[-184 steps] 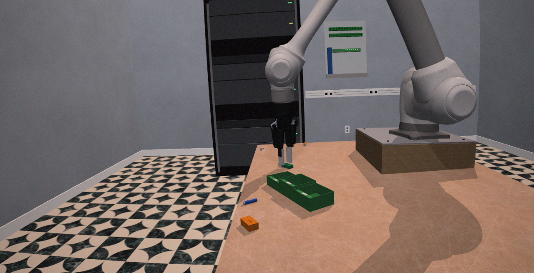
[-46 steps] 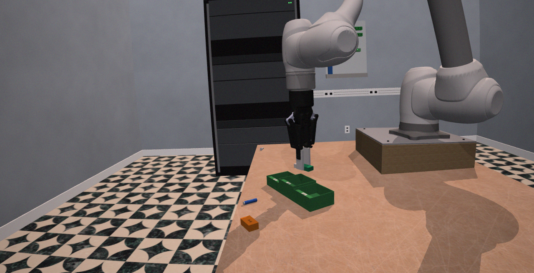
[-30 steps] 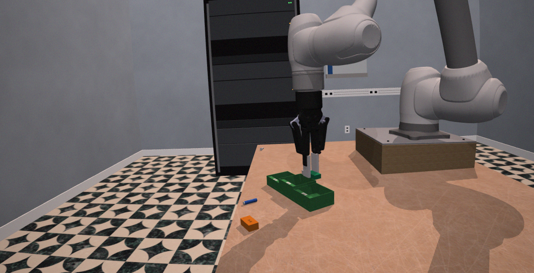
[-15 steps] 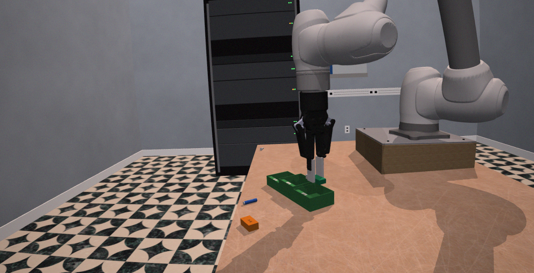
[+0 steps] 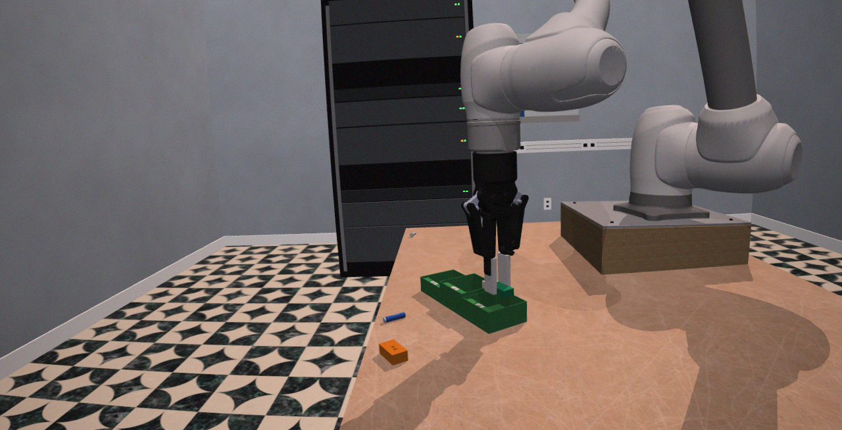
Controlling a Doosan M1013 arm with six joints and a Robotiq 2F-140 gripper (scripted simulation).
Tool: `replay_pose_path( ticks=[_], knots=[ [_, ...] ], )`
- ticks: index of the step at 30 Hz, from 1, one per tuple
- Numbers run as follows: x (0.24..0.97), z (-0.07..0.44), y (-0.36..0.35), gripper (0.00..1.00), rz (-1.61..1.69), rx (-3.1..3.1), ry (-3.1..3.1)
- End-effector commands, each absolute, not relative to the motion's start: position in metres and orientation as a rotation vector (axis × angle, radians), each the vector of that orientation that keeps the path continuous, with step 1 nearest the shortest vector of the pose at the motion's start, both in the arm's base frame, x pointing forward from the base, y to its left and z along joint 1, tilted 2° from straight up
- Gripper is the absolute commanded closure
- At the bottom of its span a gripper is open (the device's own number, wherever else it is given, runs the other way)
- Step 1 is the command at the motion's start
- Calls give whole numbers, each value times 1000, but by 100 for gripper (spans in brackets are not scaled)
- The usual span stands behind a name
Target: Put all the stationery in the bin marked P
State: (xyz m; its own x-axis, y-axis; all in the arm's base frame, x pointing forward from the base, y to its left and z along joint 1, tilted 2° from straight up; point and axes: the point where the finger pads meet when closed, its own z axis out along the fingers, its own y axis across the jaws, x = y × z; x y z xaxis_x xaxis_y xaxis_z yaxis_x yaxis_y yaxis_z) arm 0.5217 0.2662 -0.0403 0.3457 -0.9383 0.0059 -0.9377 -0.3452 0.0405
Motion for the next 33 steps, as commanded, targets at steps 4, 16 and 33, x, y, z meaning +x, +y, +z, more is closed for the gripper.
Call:
replay_pose_path(
  ticks=[4,16,33],
  knots=[
    [522,-53,266,80,-28,2548,-1777],
    [521,-73,266,80,-28,2548,-1777],
    [521,-78,265,74,-28,2548,-1777]
  ],
)
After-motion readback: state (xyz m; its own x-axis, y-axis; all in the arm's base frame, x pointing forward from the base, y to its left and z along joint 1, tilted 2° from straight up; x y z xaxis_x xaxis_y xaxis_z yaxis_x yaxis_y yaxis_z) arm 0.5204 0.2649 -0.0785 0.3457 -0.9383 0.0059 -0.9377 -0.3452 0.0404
